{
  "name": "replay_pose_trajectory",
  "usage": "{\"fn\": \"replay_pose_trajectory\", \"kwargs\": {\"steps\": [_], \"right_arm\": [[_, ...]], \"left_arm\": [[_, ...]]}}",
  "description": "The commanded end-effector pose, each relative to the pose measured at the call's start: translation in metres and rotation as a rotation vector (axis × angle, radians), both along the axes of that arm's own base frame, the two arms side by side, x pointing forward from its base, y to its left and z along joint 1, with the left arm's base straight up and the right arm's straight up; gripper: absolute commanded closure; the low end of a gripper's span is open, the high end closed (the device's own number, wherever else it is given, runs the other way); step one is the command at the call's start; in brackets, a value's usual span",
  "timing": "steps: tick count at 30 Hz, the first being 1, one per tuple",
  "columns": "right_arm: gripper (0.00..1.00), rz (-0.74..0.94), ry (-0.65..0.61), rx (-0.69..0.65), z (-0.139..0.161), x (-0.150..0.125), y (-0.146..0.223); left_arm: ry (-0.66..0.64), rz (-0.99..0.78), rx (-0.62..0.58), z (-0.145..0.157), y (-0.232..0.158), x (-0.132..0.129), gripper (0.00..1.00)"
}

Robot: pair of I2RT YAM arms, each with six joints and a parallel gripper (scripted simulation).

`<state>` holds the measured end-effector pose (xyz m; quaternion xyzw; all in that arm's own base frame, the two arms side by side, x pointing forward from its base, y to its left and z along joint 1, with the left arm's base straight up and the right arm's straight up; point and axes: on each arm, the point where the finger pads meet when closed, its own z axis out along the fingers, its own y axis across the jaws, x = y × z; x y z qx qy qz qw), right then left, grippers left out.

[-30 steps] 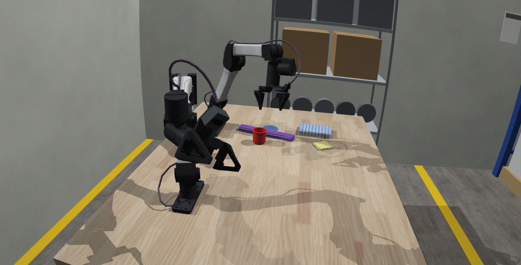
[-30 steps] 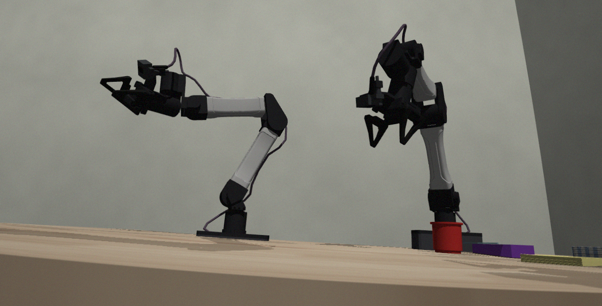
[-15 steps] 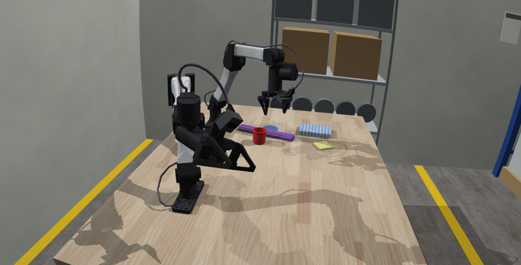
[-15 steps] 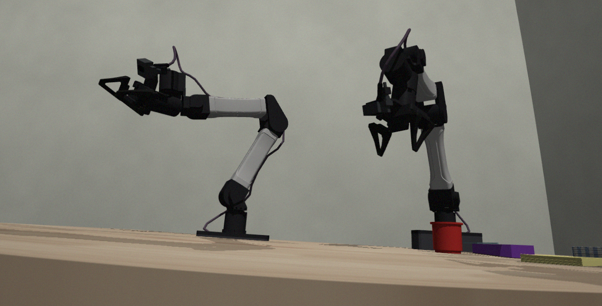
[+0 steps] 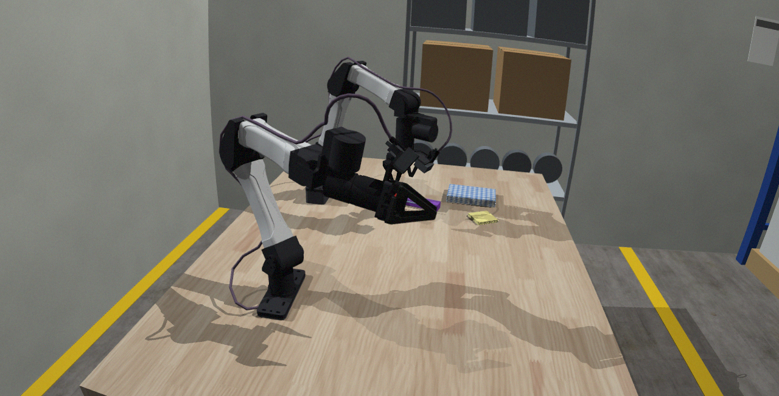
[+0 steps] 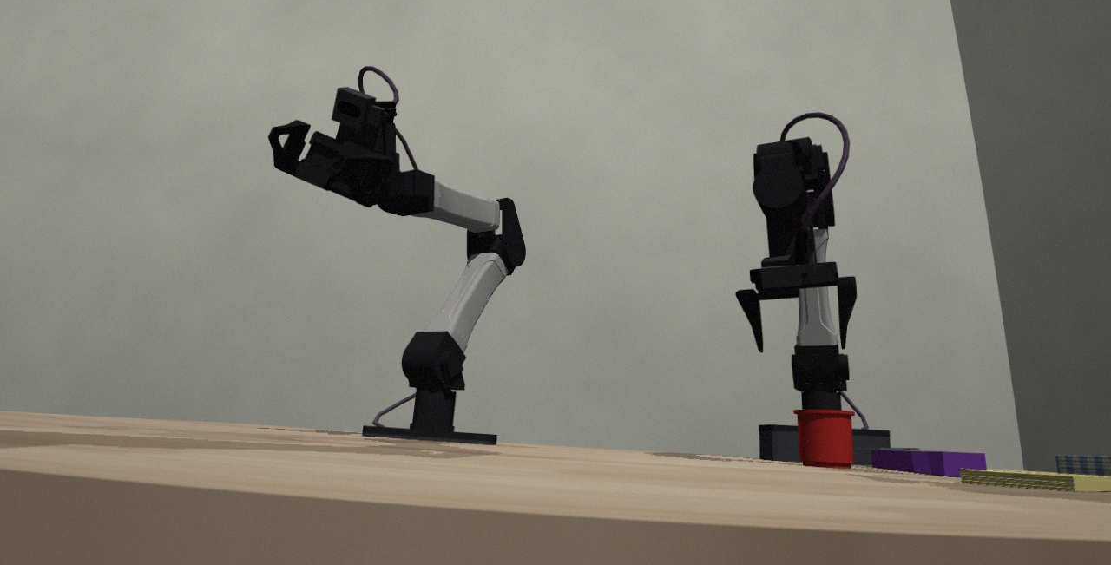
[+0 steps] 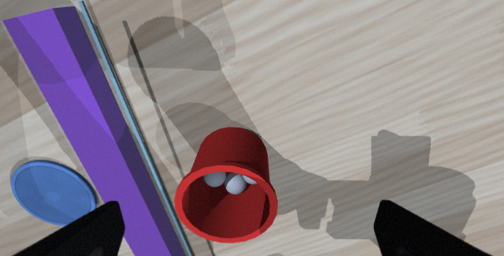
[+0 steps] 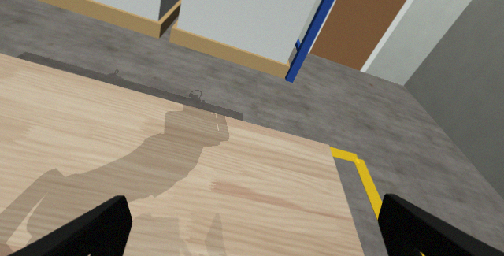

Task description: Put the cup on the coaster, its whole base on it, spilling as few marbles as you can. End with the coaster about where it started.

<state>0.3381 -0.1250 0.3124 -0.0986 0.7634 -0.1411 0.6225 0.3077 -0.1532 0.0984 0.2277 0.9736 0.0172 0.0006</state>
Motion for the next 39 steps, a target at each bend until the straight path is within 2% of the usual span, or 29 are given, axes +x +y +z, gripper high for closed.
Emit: {"fn": "replay_pose_trajectory", "kwargs": {"steps": [1, 4, 6, 11, 15, 21, 23, 27, 32, 39], "right_arm": [[0.00, 0.049, 0.015, 0.071, -0.004, 0.003, 0.047], [0.00, 0.161, 0.040, 0.107, -0.010, 0.004, 0.098], [0.00, 0.161, 0.040, 0.107, -0.010, 0.004, 0.098], [0.00, 0.358, 0.090, 0.156, -0.022, -0.013, 0.183], [0.00, 0.512, 0.135, 0.181, -0.030, -0.039, 0.241], [0.00, 0.740, 0.214, 0.203, -0.045, -0.095, 0.312], [0.00, 0.740, 0.214, 0.203, -0.045, -0.095, 0.312], [0.00, 0.888, 0.266, 0.210, -0.055, -0.144, 0.348], [0.00, 1.039, 0.316, 0.206, -0.064, -0.194, 0.372], [0.00, 1.138, 0.339, 0.200, -0.066, -0.226, 0.382]], "left_arm": [[-0.098, 0.182, -0.037, 0.004, 0.012, 0.001, 0.01], [-0.078, 0.254, -0.041, -0.010, 0.022, -0.012, 0.01], [-0.078, 0.254, -0.041, -0.010, 0.022, -0.012, 0.01], [-0.056, 0.348, -0.064, -0.029, 0.032, -0.028, 0.01], [-0.047, 0.391, -0.072, -0.041, 0.037, -0.036, 0.01], [-0.025, 0.412, -0.063, -0.055, 0.043, -0.045, 0.01], [-0.025, 0.412, -0.063, -0.055, 0.043, -0.045, 0.01], [-0.008, 0.415, -0.050, -0.066, 0.045, -0.048, 0.01], [0.002, 0.415, -0.043, -0.078, 0.045, -0.048, 0.02], [-0.016, 0.415, -0.055, -0.079, 0.040, -0.035, 0.06]]}}
